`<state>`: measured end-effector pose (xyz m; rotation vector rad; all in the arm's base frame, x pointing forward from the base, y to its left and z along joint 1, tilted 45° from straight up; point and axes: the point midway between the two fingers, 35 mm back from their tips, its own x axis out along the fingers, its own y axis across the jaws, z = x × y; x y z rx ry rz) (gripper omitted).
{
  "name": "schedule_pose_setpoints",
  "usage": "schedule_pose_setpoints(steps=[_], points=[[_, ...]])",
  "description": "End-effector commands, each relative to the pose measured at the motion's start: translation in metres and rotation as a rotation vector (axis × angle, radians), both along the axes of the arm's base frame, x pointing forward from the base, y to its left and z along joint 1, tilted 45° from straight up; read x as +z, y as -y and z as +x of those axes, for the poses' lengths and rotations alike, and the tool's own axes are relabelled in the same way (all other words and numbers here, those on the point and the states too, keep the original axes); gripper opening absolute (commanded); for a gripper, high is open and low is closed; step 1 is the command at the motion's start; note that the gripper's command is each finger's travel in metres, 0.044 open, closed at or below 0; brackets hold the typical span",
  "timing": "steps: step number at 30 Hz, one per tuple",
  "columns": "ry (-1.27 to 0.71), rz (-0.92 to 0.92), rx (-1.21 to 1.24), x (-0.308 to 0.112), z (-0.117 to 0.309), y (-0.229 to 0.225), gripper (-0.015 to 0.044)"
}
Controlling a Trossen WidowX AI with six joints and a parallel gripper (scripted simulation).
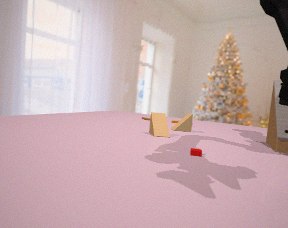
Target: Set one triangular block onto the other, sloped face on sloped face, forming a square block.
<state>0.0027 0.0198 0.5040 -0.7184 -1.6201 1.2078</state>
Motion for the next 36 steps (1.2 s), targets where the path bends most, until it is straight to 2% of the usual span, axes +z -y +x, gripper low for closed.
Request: schedule_pose_setpoints(steps=[1,4,10,16,23,28,32,36], points=[[0.003,-0.002,-0.009,0.0,0.0,-0.001,0.0426],[0.027,-0.055,-0.102,-0.003,-0.008,-0.022,0.044],[-0.054,-0.309,-0.153,-0.018,-0.026,-0.083,0.044],[-0.304,-0.674,-0.278,-0.057,-0.013,-0.172,0.044],[-0.752,-1.024,-0.502,-0.126,0.056,-0.243,0.044],[-1.023,-1.16,-0.608,-0.164,0.098,-0.261,0.044],[-1.384,-1.263,-0.717,-0.206,0.151,-0.265,0.044],[-1.75,-1.292,-0.807,-0.244,0.201,-0.254,0.044]])
